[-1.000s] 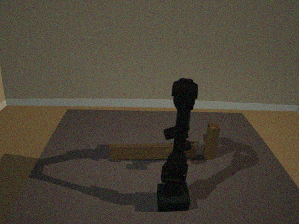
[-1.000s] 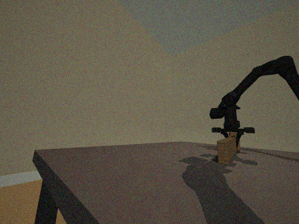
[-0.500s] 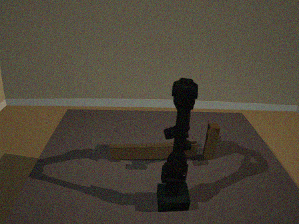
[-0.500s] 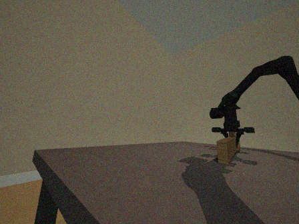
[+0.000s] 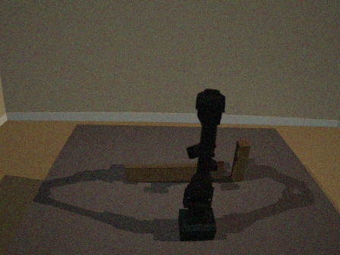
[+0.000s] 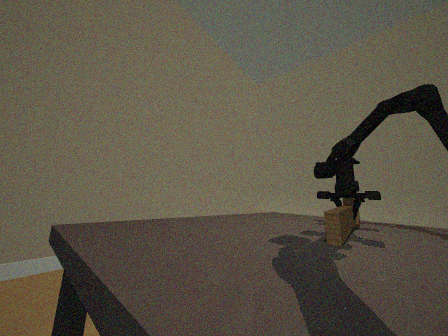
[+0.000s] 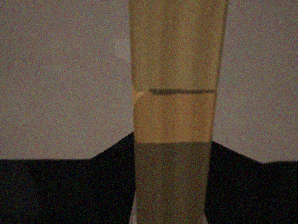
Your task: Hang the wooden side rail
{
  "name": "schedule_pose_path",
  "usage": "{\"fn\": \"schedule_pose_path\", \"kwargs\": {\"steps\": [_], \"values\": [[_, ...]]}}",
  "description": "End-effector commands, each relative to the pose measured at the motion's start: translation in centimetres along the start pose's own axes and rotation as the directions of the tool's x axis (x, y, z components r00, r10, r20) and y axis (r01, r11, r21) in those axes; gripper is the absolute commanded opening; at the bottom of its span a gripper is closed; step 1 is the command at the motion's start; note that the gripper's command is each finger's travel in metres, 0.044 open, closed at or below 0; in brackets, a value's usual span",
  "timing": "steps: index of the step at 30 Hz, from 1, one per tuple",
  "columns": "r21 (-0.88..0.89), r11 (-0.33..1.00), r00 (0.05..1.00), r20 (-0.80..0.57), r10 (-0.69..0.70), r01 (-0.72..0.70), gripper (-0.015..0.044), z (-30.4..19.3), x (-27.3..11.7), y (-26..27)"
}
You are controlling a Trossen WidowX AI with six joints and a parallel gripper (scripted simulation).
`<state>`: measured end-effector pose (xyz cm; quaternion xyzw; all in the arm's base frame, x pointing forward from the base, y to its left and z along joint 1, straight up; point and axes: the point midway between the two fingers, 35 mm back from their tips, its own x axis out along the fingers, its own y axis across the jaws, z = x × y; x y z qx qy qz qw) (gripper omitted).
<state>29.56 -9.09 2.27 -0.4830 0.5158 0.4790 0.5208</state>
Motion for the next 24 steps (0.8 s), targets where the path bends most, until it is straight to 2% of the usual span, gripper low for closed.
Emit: {"fn": "schedule_pose_path", "kwargs": {"steps": [1, 24], "values": [[0.000, 1.000, 1.000, -0.004, -0.015, 0.015, 0.0000, -0.14, -0.29, -0.39], [0.000, 1.000, 1.000, -0.004, -0.015, 0.015, 0.0000, -0.39, -0.39, -0.64]]}}
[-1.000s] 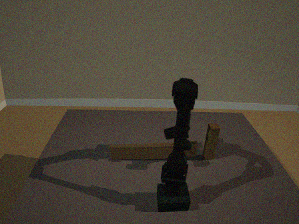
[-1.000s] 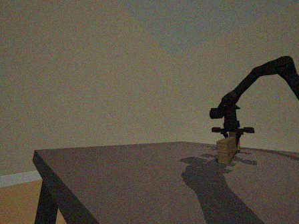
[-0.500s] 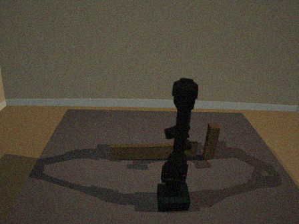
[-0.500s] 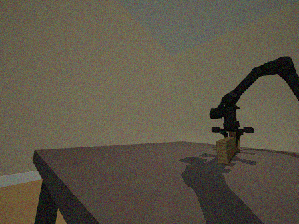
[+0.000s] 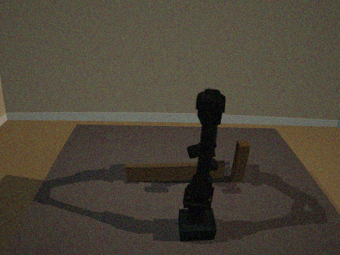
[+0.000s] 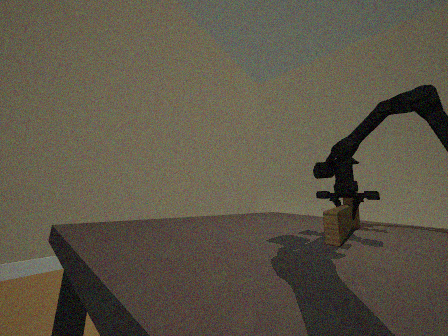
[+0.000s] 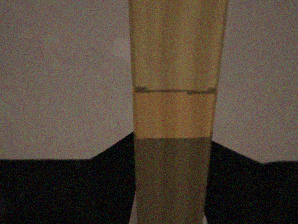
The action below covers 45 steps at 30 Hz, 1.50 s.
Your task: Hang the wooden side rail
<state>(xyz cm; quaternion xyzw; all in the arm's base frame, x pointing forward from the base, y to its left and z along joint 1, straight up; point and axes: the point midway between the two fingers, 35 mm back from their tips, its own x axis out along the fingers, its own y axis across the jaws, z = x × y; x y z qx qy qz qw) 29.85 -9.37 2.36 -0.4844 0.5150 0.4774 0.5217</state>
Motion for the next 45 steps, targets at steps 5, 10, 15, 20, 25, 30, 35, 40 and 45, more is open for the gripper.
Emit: {"fn": "schedule_pose_path", "kwargs": {"steps": [5, 10, 15, 20, 25, 30, 35, 40, 45], "values": [[0.000, 1.000, 1.000, -0.003, -0.010, 0.010, 0.0000, -0.19, -0.28, -0.38], [0.000, 1.000, 1.000, -0.003, -0.010, 0.010, 0.0000, -0.25, -0.32, -0.42], [0.000, 1.000, 1.000, -0.003, -0.010, 0.010, 0.0000, -0.30, -0.28, -0.37], [0.000, 1.000, 1.000, -0.003, -0.010, 0.010, 0.0000, -0.36, -0.23, -0.31], [0.000, 1.000, 1.000, -0.003, -0.010, 0.010, 0.0000, -0.42, -0.17, -0.26], [0.000, 1.000, 1.000, -0.003, -0.010, 0.010, 0.0000, -0.47, -0.11, -0.20], [0.000, 1.000, 1.000, -0.004, -0.010, 0.010, 0.0000, -0.53, -0.10, -0.15], [0.000, 1.000, 1.000, -0.004, -0.010, 0.010, 0.0000, -0.58, -0.15, -0.14], [0.000, 1.000, 1.000, -0.004, -0.010, 0.010, 0.0000, -0.64, -0.21, -0.19]]}}
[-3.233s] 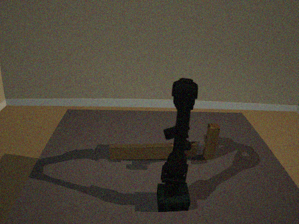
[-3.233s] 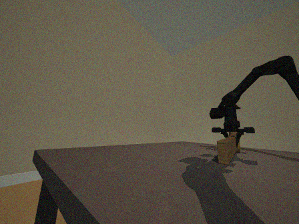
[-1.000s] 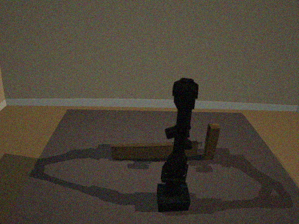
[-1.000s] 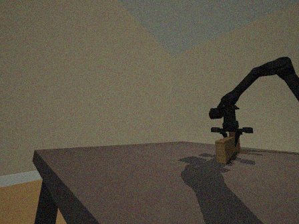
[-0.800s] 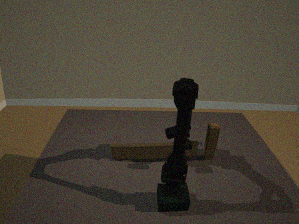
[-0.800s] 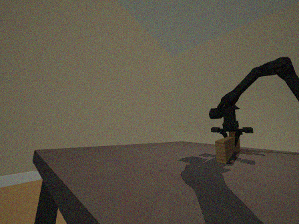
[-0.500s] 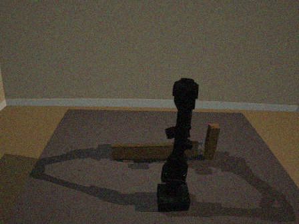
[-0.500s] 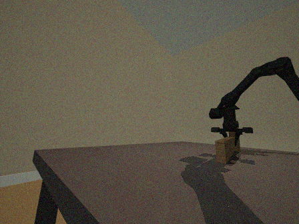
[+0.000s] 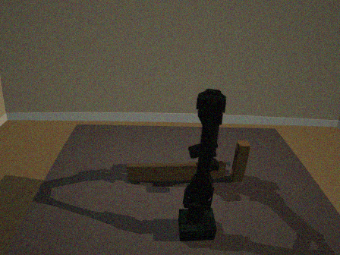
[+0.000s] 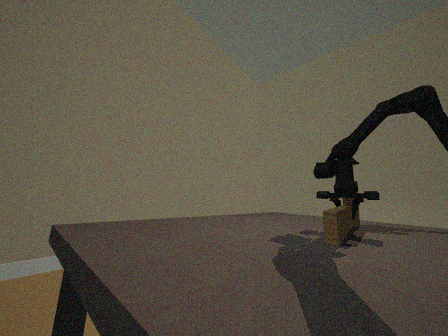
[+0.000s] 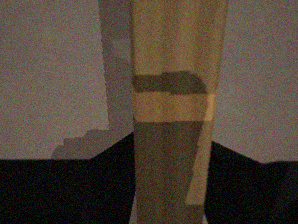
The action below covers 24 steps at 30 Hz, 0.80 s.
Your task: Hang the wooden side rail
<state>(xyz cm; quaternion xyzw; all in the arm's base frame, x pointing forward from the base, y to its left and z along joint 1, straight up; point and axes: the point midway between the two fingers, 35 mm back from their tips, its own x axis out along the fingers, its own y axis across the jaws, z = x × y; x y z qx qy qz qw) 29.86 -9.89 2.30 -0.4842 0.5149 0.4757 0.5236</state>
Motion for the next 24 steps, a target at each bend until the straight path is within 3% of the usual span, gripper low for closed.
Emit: {"fn": "schedule_pose_path", "kwargs": {"steps": [1, 24], "values": [[-0.004, 1.000, 1.000, -0.004, -0.007, 0.007, 0.0000, -0.13, -0.27, -0.16], [-0.004, 1.000, 1.000, -0.004, -0.007, 0.007, 0.0000, -0.39, -0.34, -0.26]]}}
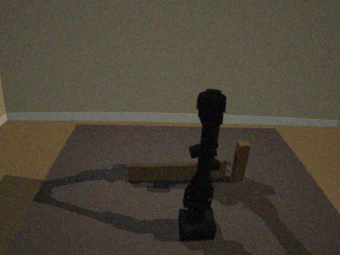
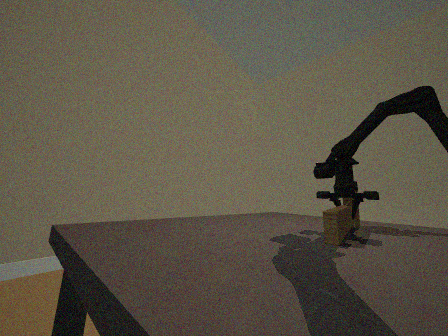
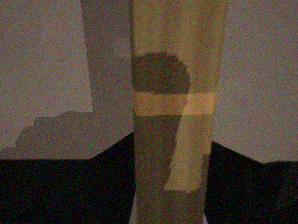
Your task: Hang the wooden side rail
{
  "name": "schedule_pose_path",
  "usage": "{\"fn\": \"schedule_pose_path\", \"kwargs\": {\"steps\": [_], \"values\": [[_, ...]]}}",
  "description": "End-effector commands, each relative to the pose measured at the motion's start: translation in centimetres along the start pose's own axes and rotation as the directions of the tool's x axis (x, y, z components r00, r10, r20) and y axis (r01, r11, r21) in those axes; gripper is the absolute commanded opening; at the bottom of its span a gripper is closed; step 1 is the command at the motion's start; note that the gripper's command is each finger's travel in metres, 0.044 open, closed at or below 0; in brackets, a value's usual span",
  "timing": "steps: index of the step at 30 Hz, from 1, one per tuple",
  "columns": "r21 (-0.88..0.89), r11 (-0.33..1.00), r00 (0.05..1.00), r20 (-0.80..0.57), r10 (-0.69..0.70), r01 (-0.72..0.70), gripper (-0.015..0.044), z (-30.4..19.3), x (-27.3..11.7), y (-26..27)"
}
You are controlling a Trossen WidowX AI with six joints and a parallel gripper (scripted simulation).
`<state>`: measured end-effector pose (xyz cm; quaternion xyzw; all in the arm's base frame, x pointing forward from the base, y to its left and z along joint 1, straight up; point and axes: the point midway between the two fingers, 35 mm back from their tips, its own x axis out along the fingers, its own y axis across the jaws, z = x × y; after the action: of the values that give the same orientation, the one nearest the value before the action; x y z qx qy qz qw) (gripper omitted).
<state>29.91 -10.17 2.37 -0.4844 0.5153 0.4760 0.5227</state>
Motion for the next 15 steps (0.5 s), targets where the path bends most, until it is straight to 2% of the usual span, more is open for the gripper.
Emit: {"fn": "schedule_pose_path", "kwargs": {"steps": [1, 15], "values": [[-0.003, 1.000, 1.000, -0.003, -0.008, 0.008, 0.0000, -0.13, -0.27, -0.17], [-0.003, 1.000, 1.000, -0.003, -0.008, 0.008, 0.0000, -0.28, -0.16, -0.16]]}}
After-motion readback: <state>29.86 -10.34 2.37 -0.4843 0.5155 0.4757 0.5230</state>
